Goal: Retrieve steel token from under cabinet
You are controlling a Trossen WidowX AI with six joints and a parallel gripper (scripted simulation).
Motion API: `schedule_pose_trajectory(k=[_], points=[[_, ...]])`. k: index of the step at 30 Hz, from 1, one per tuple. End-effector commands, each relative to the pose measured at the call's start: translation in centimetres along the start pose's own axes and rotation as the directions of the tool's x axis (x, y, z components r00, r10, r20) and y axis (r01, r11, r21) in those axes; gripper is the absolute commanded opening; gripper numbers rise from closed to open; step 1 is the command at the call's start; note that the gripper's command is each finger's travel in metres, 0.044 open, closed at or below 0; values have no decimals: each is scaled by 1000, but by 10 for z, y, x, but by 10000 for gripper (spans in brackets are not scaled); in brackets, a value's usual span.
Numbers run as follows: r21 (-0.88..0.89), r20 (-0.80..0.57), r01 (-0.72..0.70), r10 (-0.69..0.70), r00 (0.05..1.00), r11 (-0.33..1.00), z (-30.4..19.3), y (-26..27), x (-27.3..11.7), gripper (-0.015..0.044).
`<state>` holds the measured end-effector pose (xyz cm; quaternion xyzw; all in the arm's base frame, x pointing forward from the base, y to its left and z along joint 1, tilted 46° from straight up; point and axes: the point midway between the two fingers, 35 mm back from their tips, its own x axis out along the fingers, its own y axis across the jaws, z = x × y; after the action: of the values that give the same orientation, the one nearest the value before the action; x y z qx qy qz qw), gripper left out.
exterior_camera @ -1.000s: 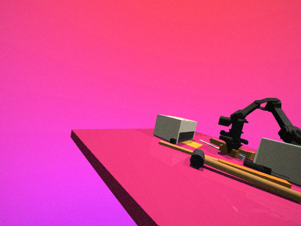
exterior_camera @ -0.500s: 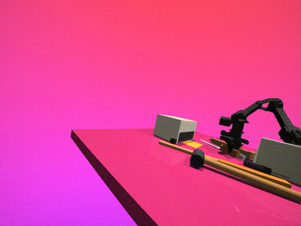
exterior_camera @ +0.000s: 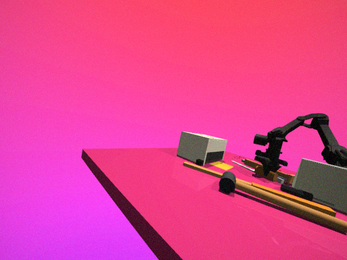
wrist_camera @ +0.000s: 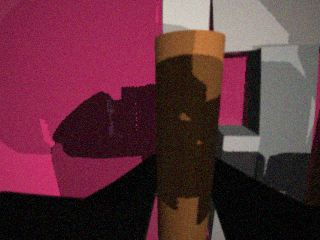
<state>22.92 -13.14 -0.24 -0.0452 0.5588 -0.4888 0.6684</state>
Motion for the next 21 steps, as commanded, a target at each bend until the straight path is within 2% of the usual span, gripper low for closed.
schedule_pose_trajectory(k=[1,21], points=[[12,5,4,-4,1000,1000,3,-4,-1,0],[12,5,4,-4,1000,1000,7,-16,-1,0]])
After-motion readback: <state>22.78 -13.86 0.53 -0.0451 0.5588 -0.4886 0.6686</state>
